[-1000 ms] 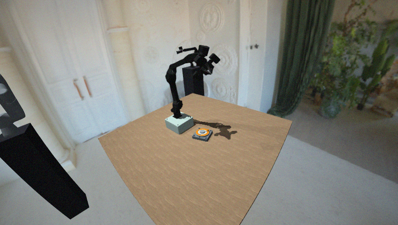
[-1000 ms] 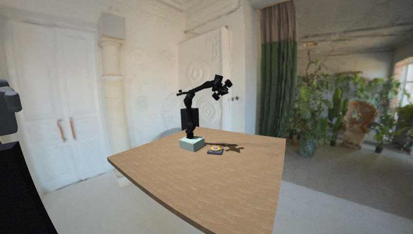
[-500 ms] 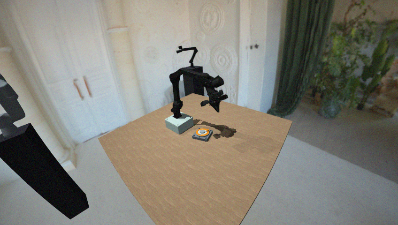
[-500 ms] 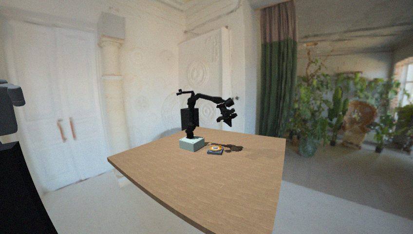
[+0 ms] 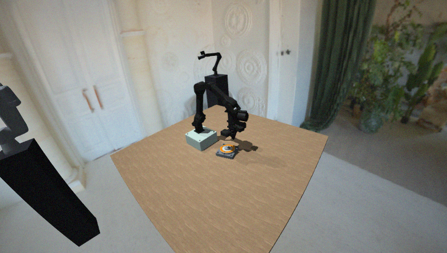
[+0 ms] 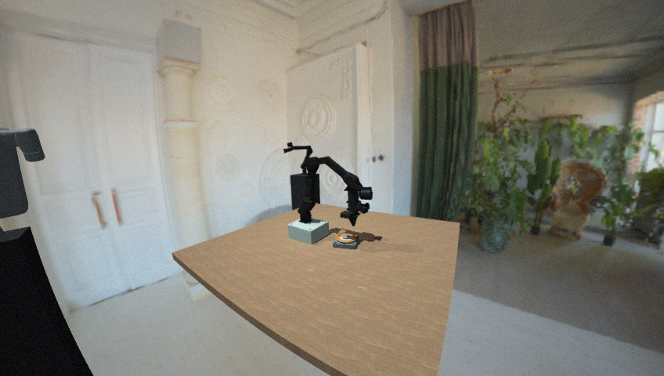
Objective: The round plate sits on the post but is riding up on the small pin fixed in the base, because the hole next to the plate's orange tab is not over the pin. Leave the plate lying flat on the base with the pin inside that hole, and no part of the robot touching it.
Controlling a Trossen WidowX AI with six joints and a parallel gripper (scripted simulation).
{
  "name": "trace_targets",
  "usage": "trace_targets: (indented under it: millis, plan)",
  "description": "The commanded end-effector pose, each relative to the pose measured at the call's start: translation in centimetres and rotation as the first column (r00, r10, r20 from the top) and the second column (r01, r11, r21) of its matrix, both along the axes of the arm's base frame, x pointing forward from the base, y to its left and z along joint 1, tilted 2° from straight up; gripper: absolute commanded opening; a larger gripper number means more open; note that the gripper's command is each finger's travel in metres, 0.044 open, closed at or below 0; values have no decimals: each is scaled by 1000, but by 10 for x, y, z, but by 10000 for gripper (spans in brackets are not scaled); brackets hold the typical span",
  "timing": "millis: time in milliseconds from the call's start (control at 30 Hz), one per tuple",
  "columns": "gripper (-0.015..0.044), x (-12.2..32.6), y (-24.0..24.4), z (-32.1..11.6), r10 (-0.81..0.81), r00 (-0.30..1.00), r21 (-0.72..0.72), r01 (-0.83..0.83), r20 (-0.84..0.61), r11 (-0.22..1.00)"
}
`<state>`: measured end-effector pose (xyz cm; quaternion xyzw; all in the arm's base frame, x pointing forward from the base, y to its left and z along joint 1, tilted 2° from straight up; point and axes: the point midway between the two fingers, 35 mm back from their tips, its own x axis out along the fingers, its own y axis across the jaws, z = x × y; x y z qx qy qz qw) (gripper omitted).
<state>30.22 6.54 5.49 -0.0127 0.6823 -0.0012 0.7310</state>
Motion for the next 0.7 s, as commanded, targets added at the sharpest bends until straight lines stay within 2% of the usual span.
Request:
trace_targets:
  millis: [0,267,667]
  plan:
    - [0,-4,1,-4,17,1000,8,-17,-17,1000]
    - [0,-2,0,-50,17,1000,7,-17,-17,1000]
    - [0,6,-2,-50,17,1000,7,-17,-17,1000]
